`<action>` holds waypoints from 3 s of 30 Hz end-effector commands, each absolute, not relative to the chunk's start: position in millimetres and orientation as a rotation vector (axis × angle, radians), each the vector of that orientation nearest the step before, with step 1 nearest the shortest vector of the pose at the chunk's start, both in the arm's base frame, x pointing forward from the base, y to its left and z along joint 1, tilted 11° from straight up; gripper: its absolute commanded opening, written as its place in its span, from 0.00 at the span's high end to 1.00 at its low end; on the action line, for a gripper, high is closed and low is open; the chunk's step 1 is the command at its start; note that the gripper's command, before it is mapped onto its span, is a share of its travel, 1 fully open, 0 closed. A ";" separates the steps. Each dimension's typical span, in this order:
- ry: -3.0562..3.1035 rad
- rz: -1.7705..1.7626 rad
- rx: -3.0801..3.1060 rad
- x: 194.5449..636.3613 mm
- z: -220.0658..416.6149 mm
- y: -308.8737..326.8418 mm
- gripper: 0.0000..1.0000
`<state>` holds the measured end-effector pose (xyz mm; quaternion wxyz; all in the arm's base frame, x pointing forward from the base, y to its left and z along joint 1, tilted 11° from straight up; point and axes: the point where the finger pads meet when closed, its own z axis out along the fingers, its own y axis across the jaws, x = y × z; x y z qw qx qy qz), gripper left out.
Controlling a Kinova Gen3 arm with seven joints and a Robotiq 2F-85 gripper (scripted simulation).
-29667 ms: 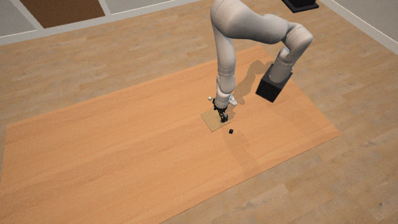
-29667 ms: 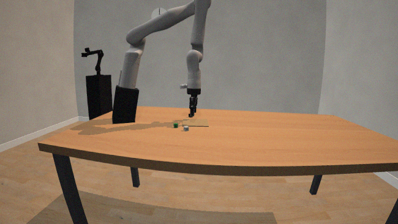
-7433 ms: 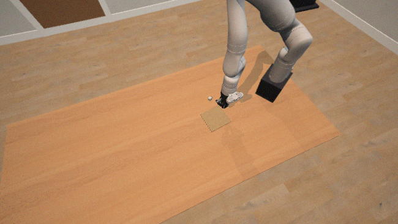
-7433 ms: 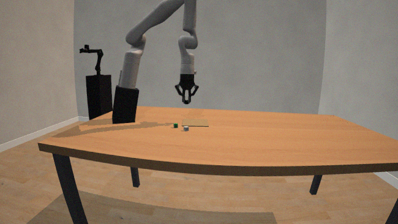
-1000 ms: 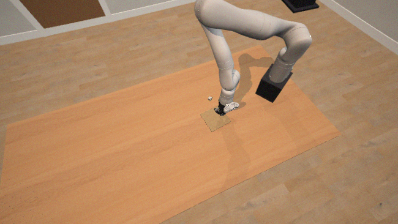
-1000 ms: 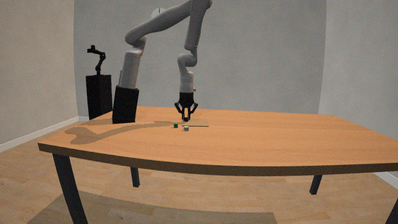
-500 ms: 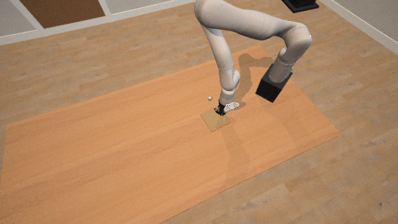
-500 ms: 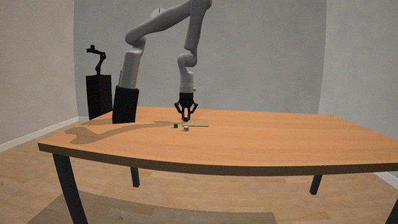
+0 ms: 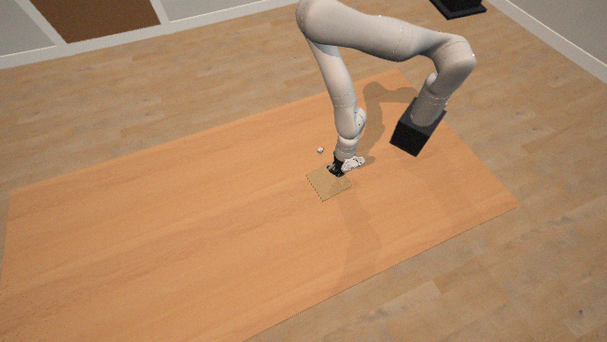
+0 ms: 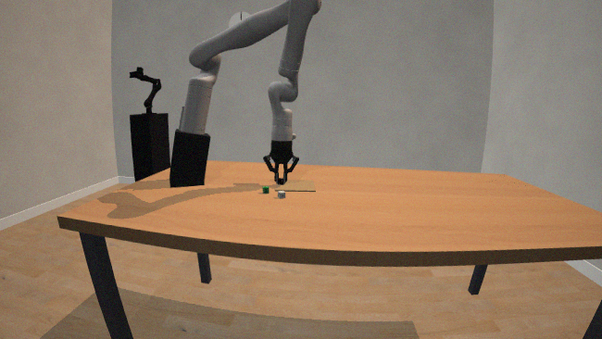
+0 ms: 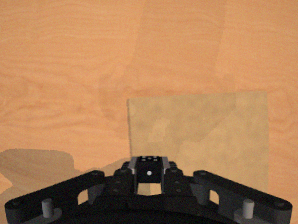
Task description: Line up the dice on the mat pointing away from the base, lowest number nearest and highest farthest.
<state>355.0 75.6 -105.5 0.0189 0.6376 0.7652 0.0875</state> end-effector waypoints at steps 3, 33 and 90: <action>2.372 0.281 1.975 358.3 -105.1 76.7 0.85; 2.372 0.281 1.975 358.3 -105.1 76.7 0.85; 2.374 0.276 1.977 342.2 -16.9 66.5 0.65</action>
